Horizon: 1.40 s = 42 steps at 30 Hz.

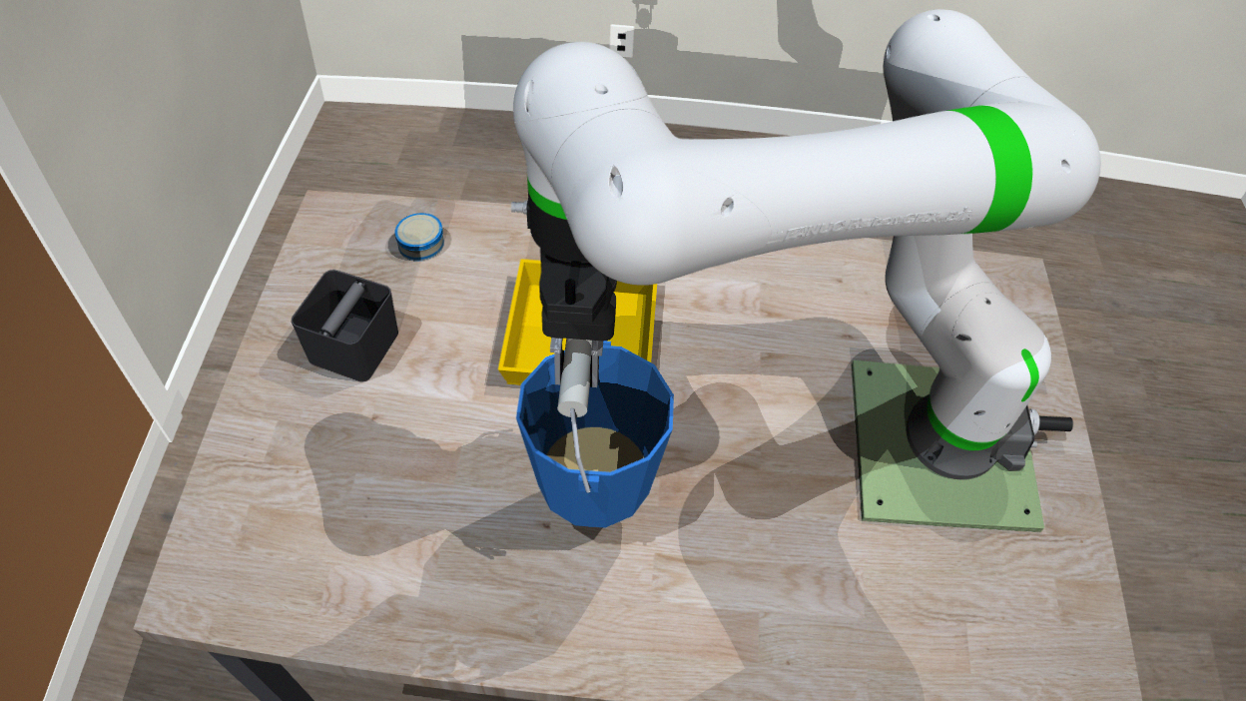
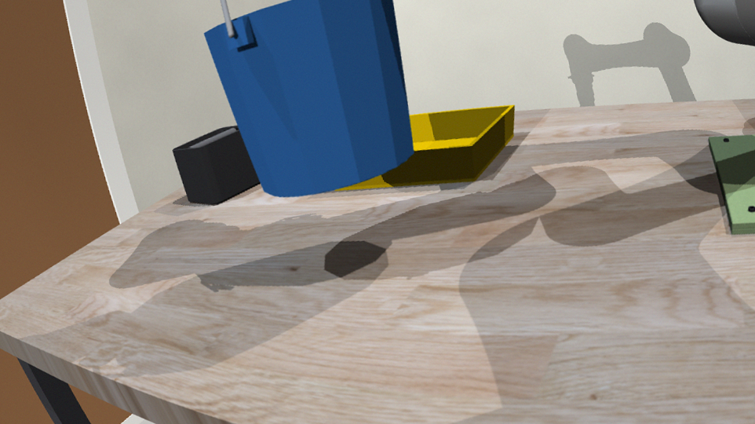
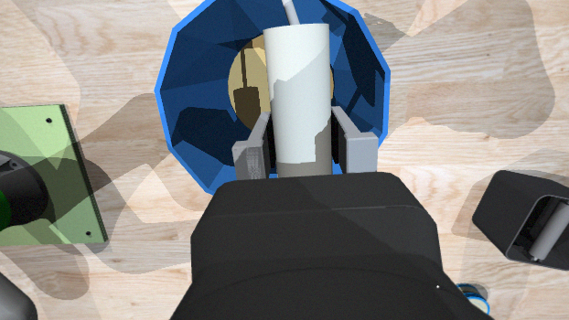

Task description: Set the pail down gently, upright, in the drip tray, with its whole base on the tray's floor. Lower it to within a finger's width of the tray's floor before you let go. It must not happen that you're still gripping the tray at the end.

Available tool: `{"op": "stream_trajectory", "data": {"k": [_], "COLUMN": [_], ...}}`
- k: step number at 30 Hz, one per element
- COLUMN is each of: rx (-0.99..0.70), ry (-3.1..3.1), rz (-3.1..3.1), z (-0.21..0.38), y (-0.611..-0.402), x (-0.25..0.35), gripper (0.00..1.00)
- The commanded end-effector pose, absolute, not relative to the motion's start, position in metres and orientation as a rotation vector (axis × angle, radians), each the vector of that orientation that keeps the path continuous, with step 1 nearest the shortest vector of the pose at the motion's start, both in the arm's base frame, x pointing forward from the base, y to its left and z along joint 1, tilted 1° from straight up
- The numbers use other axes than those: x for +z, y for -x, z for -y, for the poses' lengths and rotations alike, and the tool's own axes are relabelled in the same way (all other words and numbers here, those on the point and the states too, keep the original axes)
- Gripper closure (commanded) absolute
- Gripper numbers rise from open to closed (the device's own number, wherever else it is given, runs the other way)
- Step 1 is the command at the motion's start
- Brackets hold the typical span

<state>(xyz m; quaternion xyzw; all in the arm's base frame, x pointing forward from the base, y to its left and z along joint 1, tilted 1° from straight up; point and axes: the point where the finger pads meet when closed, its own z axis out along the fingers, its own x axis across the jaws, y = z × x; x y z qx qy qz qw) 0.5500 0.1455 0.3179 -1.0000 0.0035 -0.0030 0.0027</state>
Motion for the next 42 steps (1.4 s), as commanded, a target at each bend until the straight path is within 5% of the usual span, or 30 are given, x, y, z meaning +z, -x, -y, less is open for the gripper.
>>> {"op": "stream_trajectory", "data": {"k": [1,42], "rx": [-0.014,-0.014], "ry": [3.136,3.136], "rz": [-0.011,-0.011], "z": [-0.144,-0.080], "y": [-0.551,-0.559], "x": [0.319,0.319], "gripper": [1.00,1.00]}}
